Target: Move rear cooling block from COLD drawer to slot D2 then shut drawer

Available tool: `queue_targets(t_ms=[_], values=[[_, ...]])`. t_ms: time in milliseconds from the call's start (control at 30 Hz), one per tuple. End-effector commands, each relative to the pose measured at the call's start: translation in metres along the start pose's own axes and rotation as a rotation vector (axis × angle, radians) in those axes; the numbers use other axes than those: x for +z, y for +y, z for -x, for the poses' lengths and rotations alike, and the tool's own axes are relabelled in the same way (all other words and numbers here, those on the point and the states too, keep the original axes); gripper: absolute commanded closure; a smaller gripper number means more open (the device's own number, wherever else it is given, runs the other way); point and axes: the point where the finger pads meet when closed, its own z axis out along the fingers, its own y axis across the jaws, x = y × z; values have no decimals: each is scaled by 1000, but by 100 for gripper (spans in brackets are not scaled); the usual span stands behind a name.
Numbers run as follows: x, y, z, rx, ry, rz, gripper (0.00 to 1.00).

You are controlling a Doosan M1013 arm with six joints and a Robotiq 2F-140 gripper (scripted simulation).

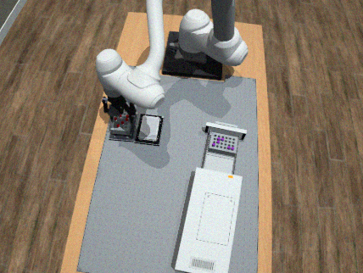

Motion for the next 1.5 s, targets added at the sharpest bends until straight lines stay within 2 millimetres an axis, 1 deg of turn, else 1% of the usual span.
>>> queue_targets(t_ms=[0,1467], values=[[0,0,-1,0,2,1,90],[6,0,-1,0,2,1,90]])
